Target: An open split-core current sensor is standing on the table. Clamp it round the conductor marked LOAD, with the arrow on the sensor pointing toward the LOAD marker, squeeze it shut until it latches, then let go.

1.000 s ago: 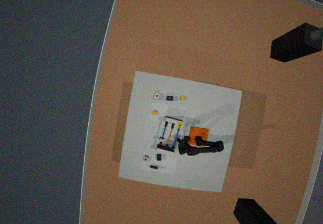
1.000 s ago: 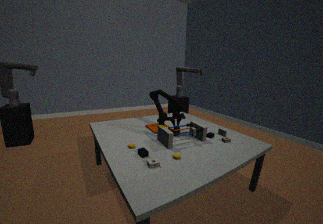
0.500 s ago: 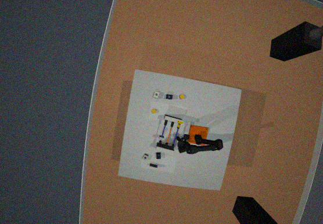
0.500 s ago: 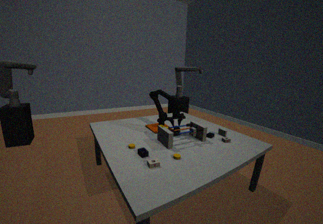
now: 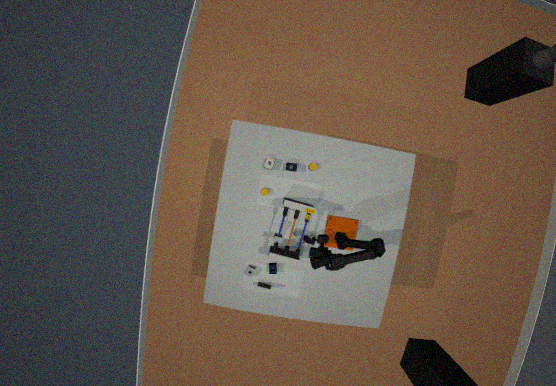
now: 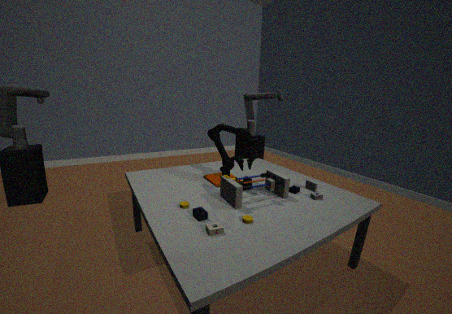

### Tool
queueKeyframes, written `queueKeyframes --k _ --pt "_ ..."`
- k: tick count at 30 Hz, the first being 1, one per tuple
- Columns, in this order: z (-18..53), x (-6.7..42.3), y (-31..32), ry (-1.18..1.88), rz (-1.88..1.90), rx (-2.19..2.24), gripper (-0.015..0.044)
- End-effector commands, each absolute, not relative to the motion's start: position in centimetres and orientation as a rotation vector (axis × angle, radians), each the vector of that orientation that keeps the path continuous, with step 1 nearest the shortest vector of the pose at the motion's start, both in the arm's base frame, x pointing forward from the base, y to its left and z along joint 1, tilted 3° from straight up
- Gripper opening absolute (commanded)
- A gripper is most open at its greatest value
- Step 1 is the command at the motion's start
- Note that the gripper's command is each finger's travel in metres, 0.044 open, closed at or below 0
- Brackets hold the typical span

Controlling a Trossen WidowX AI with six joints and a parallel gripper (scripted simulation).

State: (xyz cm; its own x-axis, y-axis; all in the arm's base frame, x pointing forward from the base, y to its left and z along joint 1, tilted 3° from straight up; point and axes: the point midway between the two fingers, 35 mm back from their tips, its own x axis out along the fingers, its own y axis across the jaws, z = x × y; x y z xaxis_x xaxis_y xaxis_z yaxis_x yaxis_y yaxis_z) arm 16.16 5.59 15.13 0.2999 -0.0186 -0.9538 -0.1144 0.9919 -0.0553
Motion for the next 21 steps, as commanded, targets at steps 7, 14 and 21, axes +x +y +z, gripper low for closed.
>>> queueKeyframes --k 7,14,21 --pt "15.6 18.0 5.7 1.294 0.707 -0.841 0.032" --pt "15.7 19.2 5.6 1.192 1.086 -1.168 0.032" --pt "15.7 19.2 5.6 1.187 1.098 -1.178 0.032"
